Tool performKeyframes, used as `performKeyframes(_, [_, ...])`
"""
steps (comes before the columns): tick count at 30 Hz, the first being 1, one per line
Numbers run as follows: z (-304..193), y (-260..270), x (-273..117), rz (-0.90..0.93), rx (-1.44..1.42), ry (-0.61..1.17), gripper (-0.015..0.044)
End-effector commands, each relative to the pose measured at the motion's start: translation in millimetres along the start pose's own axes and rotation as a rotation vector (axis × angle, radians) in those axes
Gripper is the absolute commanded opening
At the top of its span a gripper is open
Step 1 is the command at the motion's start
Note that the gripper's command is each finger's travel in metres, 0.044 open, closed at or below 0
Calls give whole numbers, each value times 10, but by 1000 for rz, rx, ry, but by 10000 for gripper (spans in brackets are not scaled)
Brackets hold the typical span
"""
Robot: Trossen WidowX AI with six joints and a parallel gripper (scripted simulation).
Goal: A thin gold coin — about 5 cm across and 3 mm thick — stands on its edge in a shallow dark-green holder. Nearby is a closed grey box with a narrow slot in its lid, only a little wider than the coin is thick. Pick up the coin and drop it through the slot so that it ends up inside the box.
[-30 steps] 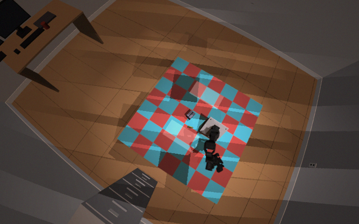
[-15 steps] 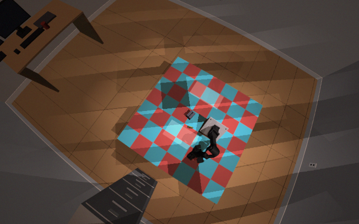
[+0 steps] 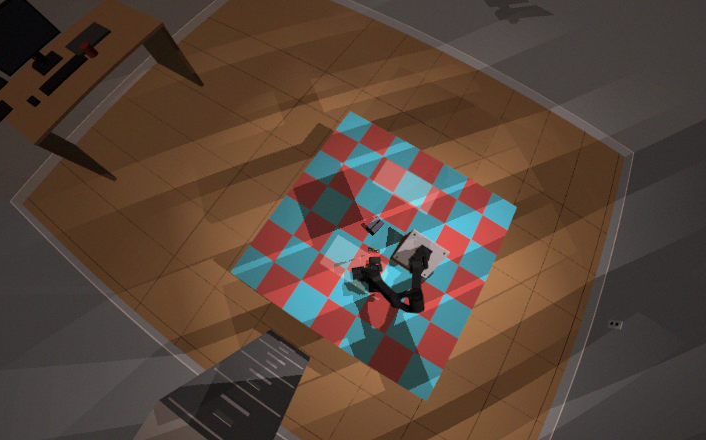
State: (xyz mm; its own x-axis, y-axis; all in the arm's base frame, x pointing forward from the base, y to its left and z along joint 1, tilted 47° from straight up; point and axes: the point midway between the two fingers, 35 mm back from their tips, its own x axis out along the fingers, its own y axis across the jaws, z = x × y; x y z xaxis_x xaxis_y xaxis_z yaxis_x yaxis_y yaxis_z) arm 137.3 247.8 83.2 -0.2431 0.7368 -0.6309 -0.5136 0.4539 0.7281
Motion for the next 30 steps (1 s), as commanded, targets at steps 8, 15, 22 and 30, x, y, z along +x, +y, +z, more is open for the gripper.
performKeyframes(8, [22, -1029, -777, -122, 144, -153, 161])
performKeyframes(15, [-183, -1358, -1108, -150, 211, -221, 161])
performKeyframes(22, [-138, -1411, -782, -148, 211, -222, 161])
performKeyframes(30, [-106, -1434, -626, -147, 211, -222, 161])
